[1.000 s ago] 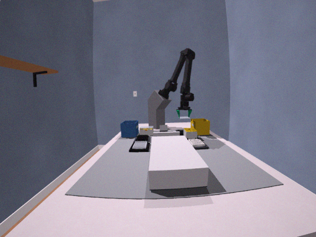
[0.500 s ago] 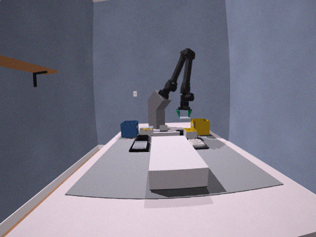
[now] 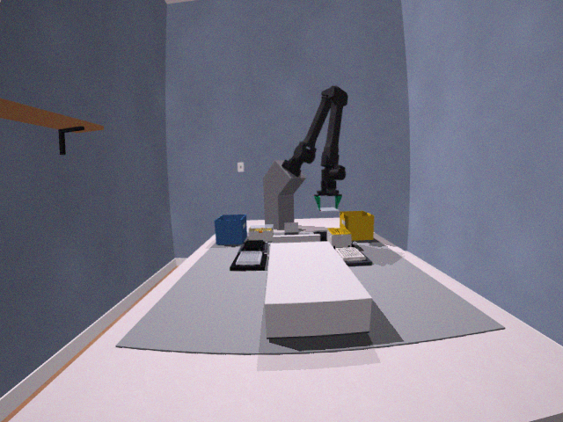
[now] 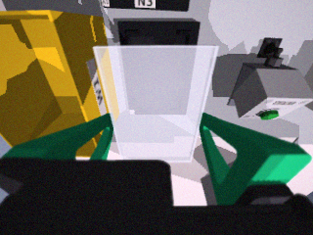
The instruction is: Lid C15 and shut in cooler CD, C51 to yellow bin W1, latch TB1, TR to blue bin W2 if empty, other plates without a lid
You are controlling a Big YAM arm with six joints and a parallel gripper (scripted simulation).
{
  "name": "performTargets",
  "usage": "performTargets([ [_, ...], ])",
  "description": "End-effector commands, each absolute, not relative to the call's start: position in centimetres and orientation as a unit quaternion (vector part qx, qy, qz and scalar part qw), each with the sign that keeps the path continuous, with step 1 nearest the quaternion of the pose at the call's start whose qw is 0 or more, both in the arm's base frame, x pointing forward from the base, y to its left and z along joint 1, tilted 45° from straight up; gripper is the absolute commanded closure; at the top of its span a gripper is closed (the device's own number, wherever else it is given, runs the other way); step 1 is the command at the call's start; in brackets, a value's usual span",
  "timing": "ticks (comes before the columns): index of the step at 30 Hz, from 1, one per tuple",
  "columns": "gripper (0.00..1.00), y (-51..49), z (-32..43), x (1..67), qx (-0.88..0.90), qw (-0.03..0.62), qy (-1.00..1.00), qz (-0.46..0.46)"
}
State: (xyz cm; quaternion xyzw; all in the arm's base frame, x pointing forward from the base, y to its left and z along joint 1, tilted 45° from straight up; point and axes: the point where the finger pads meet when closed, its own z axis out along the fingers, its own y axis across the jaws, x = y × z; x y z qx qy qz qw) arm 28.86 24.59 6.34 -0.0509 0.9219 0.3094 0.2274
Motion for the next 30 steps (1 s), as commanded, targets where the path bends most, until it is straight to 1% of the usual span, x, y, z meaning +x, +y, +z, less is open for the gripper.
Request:
performTargets([
  [1,1.0,23.4,5.5,29.5,-0.05,0.226,0.926,0.299],
  [12,1.0,21.9,5.5,31.6,-0.052,0.237,0.921,0.304],
  [30,1.0,18.5,4.2,34.1,-0.052,0.238,0.921,0.303],
])
